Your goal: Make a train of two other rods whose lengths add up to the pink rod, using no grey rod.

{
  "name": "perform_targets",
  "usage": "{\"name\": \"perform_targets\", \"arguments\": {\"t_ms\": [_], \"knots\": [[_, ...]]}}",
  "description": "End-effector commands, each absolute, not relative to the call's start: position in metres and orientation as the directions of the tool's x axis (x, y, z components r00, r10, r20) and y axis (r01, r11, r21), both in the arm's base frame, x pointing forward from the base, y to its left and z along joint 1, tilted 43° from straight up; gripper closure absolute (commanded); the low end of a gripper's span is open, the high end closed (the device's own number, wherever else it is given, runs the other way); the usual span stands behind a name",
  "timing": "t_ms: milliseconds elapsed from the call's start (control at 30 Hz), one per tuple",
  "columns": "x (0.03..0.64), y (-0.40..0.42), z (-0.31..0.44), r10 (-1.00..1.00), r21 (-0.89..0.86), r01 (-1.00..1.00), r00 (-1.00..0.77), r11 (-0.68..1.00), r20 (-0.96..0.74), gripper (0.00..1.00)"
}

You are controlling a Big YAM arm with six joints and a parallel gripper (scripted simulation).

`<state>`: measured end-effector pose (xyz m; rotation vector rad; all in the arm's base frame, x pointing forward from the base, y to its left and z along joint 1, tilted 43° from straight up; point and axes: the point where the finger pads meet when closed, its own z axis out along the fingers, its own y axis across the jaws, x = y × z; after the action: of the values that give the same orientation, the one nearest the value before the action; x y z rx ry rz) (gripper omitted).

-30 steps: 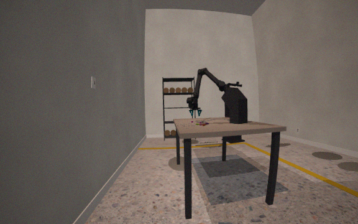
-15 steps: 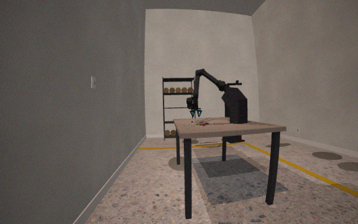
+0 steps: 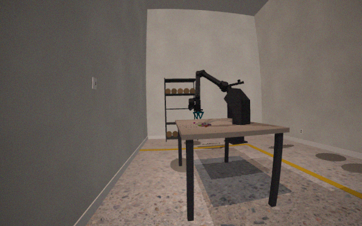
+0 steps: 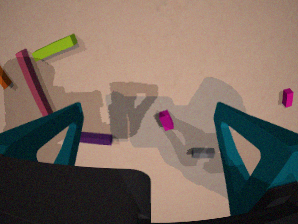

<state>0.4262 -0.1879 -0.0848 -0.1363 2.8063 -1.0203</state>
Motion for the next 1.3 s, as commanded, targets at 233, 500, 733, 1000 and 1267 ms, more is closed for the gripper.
{"name": "perform_targets", "arguments": {"t_ms": [233, 500, 733, 1000, 1267], "knots": [[0.440, -0.143, -0.114, 0.088, -0.582, 0.249, -0.953, 0.774, -0.290, 0.00], [0.441, -0.125, -0.129, 0.180, -0.545, 0.363, -0.916, 0.756, -0.359, 0.00], [0.442, -0.100, -0.150, 0.305, -0.478, 0.516, -0.839, 0.711, -0.451, 0.00], [0.440, -0.077, -0.169, 0.406, -0.406, 0.639, -0.748, 0.653, -0.524, 0.00], [0.434, -0.050, -0.193, 0.515, -0.300, 0.771, -0.609, 0.561, -0.603, 0.00]]}}
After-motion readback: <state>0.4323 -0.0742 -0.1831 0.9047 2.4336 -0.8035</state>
